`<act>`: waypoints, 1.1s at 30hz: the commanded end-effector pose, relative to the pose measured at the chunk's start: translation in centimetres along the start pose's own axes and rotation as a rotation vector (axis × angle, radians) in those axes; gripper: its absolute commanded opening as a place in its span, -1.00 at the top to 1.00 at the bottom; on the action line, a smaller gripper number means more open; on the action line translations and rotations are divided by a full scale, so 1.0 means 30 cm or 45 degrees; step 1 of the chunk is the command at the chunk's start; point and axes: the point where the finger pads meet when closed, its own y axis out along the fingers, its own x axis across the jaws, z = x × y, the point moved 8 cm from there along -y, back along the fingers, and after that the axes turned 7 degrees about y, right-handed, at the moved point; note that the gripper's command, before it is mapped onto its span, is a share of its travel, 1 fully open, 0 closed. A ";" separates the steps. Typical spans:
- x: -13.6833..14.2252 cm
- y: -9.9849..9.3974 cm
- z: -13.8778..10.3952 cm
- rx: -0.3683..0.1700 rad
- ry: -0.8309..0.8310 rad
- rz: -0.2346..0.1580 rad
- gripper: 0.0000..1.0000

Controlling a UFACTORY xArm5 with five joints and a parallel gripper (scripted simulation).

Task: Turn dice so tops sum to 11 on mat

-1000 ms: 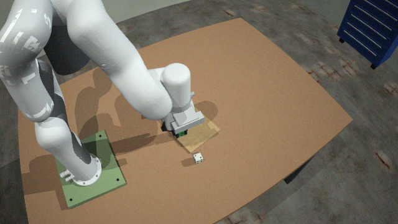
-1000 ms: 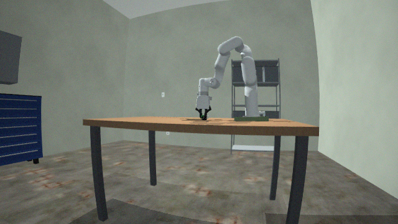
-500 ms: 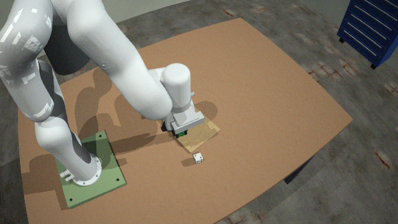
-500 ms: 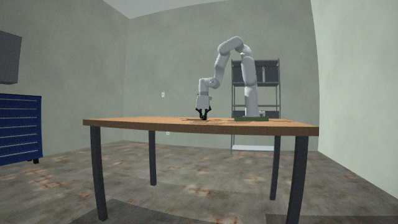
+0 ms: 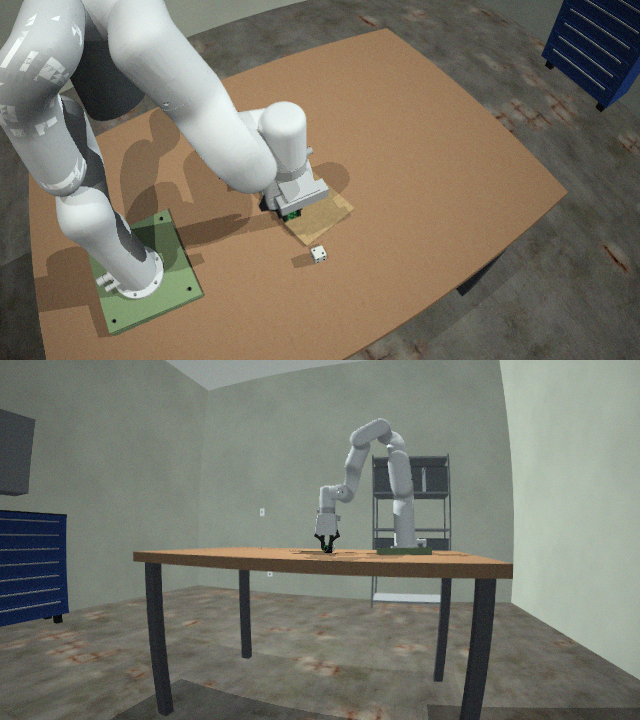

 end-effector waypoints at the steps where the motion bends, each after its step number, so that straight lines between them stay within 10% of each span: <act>1: -0.003 -0.003 0.000 -0.001 0.000 0.004 0.58; 33: -0.003 -0.004 0.000 -0.001 0.000 0.004 0.17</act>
